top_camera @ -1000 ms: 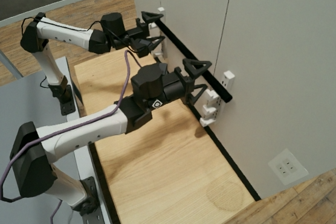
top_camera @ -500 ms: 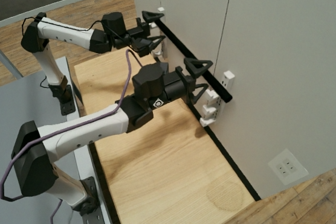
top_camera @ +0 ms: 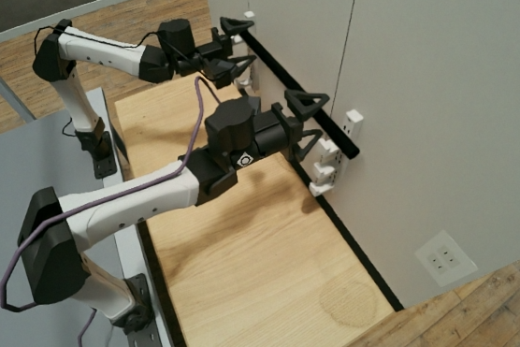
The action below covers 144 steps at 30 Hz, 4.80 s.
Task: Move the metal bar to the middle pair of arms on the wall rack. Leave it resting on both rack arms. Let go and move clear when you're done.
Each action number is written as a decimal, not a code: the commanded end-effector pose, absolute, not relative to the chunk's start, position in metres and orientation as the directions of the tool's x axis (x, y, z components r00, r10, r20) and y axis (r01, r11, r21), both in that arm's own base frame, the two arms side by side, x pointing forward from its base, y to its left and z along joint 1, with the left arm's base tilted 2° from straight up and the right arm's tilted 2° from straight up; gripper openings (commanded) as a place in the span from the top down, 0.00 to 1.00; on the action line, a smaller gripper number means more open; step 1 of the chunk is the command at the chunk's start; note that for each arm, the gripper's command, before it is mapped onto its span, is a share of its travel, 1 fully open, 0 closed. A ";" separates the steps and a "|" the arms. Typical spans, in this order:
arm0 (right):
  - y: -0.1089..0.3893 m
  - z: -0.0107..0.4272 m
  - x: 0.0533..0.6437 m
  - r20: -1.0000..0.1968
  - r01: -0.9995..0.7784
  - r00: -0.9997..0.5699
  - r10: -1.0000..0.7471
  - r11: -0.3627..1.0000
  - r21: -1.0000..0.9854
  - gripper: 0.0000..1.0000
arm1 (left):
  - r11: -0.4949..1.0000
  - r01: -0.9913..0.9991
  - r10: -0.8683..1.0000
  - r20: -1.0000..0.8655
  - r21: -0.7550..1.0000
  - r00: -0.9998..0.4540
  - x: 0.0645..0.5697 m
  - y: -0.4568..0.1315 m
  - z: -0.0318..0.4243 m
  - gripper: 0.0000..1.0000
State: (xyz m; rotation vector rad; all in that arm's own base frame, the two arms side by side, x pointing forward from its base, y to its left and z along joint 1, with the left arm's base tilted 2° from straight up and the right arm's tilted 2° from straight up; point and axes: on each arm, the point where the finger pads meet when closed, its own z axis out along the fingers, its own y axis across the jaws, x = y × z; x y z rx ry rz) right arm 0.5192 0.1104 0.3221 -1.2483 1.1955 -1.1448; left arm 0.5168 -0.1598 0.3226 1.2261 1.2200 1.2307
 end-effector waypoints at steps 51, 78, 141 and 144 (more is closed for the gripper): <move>0.107 0.322 0.524 -0.007 -0.035 0.051 -0.999 0.005 -0.999 0.00 | -0.025 0.003 1.000 0.025 1.000 -0.012 0.514 -0.164 0.330 0.00; 0.107 0.321 0.523 -0.007 -0.037 0.051 -0.999 0.005 -0.999 0.00 | -0.028 0.008 1.000 0.028 1.000 -0.009 0.509 -0.168 0.328 0.00; 0.107 0.318 0.521 -0.006 -0.041 0.051 -0.999 0.004 -0.999 0.36 | -0.029 0.012 1.000 0.029 1.000 -0.011 0.511 -0.155 0.328 0.36; 0.107 0.318 0.521 -0.006 -0.041 0.051 -0.999 0.004 -0.999 0.42 | -0.029 0.012 1.000 0.029 1.000 -0.011 0.511 -0.155 0.328 0.42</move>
